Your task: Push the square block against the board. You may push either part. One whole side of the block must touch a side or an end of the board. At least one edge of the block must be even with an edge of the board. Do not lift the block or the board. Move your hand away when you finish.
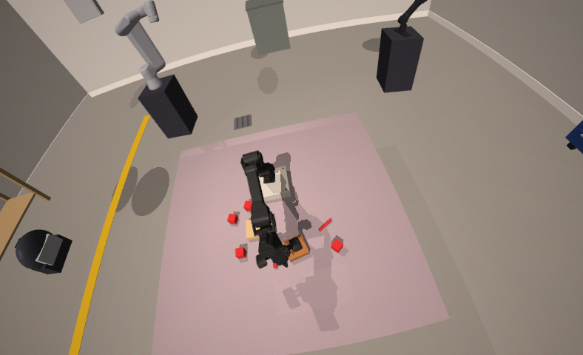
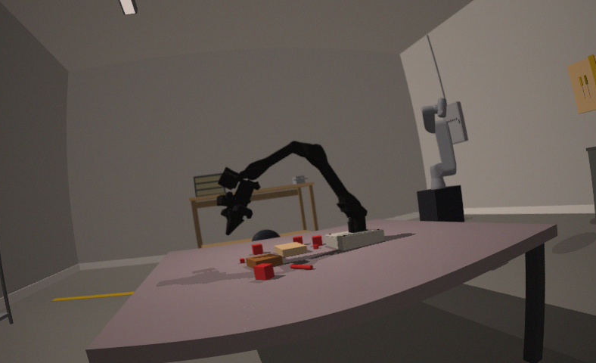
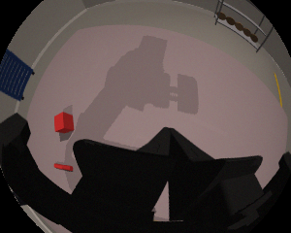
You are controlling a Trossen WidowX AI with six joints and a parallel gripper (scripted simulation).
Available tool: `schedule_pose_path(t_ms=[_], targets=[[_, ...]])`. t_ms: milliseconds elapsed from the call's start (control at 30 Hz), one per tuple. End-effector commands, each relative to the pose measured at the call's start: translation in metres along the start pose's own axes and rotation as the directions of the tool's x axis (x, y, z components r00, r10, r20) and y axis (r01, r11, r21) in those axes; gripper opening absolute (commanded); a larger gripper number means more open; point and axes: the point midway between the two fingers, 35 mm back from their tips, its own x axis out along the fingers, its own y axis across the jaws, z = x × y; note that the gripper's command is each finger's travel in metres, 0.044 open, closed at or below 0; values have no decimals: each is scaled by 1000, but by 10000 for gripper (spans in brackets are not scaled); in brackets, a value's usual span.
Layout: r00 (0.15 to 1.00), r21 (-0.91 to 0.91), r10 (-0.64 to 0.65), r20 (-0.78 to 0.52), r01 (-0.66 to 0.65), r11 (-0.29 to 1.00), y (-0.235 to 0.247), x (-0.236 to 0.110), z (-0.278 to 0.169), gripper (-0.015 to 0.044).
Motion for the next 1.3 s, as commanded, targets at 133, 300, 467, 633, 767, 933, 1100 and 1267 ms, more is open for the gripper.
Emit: schedule_pose_path(t_ms=[133, 300, 467, 633, 767, 933, 1100, 1267], targets=[[996, 239, -51, -75, 67, 969, -36, -9, -28, 0], [989, 388, -76, -129, 120, 914, -57, -15, -48, 0], [979, 524, -95, -183, 179, 832, -77, -21, -68, 0], [965, 643, -109, -237, 240, 727, -96, -29, -90, 0], [953, 722, -116, -280, 289, 628, -109, -35, -107, 0], [935, 800, -120, -334, 348, 488, -124, -45, -129, 0], [915, 852, -119, -386, 403, 335, -136, -54, -152, 0], [893, 876, -111, -436, 450, 173, -147, -65, -174, 0]])
